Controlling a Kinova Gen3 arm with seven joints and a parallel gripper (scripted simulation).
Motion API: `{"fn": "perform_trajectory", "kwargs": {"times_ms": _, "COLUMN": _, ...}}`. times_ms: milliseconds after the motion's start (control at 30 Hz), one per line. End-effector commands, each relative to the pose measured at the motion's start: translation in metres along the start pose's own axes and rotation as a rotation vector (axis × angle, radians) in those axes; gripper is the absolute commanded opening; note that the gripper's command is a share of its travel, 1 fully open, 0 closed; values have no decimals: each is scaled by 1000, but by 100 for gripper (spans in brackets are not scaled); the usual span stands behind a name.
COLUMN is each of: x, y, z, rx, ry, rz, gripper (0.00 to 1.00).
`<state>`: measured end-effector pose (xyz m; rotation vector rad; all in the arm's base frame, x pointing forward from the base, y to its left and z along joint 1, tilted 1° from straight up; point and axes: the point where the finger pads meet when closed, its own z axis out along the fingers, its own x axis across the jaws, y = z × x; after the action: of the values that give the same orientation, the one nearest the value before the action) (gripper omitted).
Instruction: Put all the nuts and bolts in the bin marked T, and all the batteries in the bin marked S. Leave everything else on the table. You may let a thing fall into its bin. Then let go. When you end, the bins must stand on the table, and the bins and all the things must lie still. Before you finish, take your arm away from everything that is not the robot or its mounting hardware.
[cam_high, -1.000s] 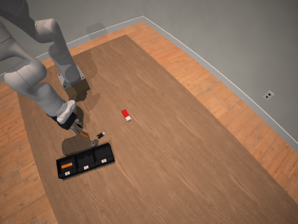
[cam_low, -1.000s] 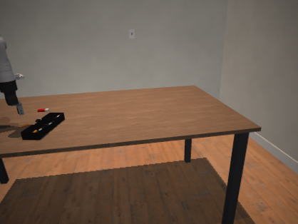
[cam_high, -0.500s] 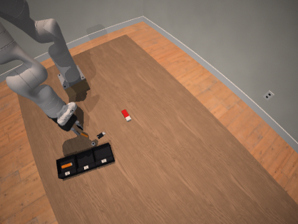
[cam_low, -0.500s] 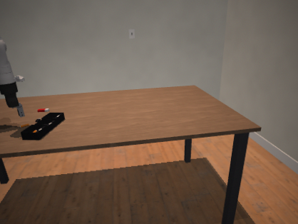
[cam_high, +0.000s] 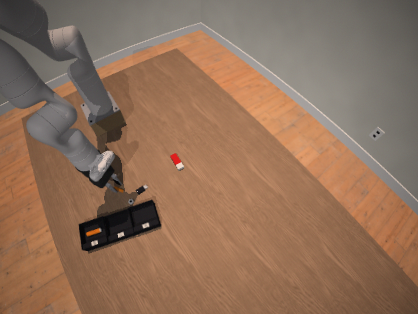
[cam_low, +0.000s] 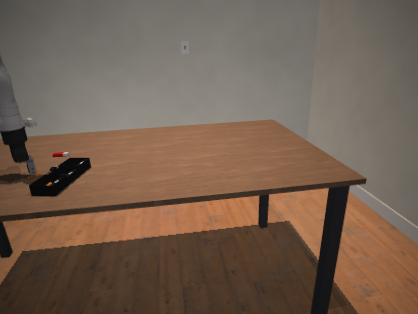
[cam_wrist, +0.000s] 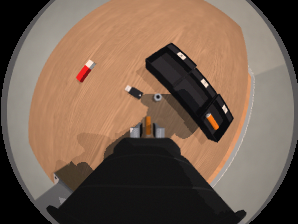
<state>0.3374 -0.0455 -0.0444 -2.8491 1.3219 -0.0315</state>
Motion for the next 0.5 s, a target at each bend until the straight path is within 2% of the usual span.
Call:
{"fn": "perform_trajectory", "kwargs": {"times_ms": 0, "x": -7, "y": -2, "z": 4, "rx": -6, "ry": -6, "rz": -17, "gripper": 54}}
{"fn": "perform_trajectory", "kwargs": {"times_ms": 467, "x": 0, "y": -2, "z": 4, "rx": -6, "ry": -6, "rz": -17, "gripper": 54}}
